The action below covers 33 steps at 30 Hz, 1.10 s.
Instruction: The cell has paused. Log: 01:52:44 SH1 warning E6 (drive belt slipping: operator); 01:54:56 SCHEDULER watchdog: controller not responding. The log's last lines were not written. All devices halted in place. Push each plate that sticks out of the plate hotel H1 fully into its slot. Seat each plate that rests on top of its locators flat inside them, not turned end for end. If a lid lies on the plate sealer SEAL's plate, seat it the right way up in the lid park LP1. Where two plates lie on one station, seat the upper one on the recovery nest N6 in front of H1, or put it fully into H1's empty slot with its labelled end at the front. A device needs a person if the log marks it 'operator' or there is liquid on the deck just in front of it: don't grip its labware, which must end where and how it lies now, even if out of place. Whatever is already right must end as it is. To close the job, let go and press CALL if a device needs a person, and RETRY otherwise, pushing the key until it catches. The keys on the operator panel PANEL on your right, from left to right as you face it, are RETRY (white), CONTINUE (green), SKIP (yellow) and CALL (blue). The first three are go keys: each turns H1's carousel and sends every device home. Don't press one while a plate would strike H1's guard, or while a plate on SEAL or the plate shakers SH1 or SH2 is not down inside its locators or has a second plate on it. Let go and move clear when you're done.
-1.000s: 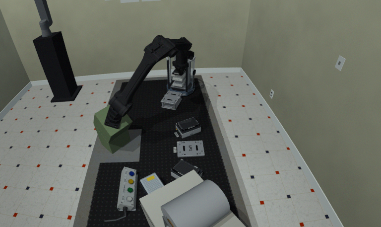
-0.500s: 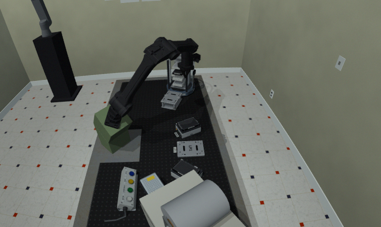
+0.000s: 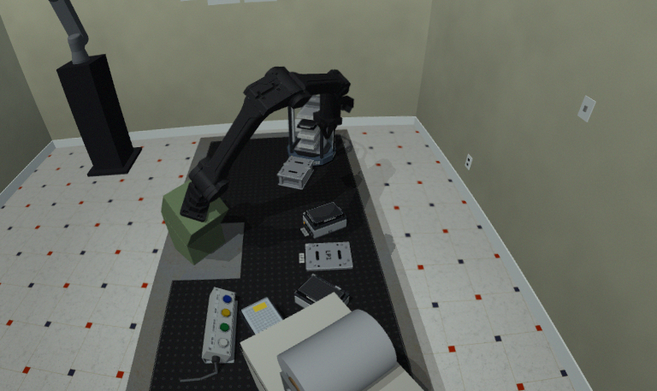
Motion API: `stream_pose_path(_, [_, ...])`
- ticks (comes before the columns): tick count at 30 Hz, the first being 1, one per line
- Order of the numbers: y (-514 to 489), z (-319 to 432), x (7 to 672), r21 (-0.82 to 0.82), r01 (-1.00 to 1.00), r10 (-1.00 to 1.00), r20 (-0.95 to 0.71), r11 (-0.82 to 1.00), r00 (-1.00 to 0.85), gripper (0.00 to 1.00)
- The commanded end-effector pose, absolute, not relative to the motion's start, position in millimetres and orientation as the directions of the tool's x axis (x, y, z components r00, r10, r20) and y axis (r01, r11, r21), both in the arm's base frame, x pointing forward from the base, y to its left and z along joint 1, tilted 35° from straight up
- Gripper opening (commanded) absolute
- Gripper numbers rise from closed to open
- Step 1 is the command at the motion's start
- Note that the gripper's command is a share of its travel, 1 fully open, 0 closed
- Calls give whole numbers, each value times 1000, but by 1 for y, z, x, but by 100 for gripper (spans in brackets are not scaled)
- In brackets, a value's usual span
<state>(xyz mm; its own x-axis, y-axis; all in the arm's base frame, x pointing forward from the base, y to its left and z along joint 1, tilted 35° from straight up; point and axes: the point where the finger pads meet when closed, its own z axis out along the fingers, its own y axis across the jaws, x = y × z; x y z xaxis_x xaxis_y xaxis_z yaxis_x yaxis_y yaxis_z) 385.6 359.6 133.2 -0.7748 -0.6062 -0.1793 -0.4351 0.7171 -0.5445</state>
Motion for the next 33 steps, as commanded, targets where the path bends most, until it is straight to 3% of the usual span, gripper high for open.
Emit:
stream_pose_path(1, [348,142,391,-531,-382,-558,-219,756,-800,0])
stream_pose_path(10, [323,156,398,-439,-126,-308,-372,889,-876,0])
stream_pose_path(33, [266,187,410,-446,-140,-322,-365,884,-873,0])
